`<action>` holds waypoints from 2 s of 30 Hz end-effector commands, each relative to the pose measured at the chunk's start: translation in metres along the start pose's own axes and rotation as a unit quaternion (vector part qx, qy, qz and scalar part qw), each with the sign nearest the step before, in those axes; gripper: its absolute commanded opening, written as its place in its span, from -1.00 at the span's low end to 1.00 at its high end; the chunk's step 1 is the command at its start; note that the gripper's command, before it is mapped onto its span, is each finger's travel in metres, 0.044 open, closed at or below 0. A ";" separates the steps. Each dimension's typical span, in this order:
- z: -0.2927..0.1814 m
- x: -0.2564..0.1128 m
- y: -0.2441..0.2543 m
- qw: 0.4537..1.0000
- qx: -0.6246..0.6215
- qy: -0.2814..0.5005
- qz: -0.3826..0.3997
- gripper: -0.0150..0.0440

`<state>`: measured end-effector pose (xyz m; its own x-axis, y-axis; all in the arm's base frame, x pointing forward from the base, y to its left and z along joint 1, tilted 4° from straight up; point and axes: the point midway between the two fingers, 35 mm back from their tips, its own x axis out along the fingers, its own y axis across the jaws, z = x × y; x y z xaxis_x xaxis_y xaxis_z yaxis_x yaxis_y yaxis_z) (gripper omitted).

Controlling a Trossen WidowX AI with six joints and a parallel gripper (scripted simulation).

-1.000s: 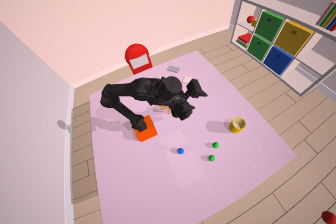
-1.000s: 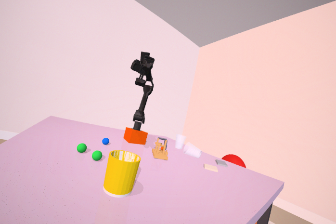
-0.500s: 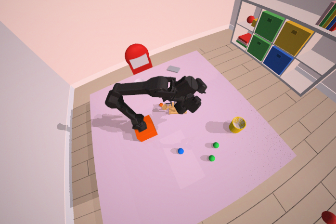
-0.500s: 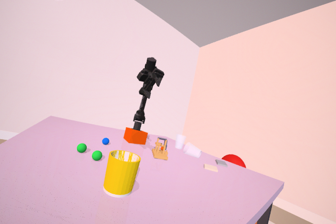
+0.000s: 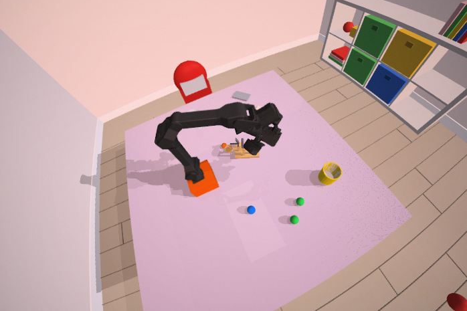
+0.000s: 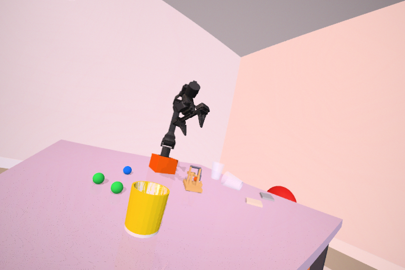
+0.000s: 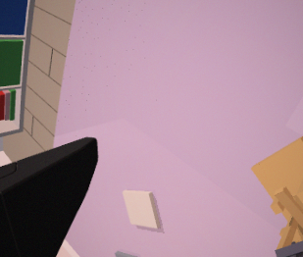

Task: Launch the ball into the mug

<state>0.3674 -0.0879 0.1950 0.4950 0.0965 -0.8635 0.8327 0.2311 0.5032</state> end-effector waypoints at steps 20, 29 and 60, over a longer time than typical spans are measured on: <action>-0.094 0.087 -0.046 0.937 -0.283 0.107 -0.175 1.00; -0.125 0.108 -0.068 0.881 -0.387 0.148 -0.230 1.00; -0.131 0.176 -0.107 0.878 -0.392 0.150 -0.232 1.00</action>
<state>0.3337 0.0314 -0.0099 -0.0351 0.0421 -0.9985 0.4443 0.8956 0.0221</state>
